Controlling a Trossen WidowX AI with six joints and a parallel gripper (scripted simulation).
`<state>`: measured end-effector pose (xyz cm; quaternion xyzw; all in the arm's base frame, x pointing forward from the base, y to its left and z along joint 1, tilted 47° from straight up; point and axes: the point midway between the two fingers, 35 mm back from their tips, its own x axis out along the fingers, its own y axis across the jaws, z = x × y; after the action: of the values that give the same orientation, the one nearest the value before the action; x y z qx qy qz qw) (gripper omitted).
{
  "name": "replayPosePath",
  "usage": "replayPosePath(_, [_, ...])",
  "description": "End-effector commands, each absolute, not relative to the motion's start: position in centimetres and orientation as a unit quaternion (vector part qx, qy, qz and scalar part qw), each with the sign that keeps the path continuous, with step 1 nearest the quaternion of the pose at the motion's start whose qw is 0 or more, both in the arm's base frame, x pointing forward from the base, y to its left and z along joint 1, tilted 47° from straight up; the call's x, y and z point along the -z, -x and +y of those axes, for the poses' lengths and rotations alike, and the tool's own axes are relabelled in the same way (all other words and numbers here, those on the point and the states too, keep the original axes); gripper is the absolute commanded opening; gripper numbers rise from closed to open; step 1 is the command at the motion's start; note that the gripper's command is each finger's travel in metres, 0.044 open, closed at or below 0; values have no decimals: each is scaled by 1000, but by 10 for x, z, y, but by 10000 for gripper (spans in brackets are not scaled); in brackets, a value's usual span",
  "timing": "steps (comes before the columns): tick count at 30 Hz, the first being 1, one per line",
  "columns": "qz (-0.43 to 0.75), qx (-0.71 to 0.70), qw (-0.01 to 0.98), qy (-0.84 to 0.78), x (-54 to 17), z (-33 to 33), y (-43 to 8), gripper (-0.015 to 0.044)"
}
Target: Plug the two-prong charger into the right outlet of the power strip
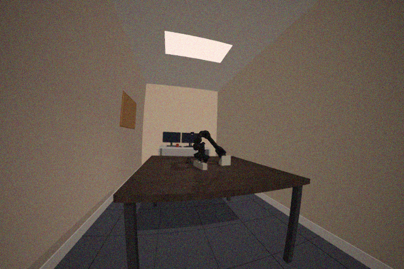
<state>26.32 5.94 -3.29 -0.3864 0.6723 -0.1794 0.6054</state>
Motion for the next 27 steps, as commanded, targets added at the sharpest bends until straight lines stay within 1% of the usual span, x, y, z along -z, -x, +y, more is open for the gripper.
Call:
replayPosePath(1, [671, 181, 606, 386, 33, 58, -261, 440])
replayPosePath(27, [665, 182, 614, 383, 32, 56, -253, 440])
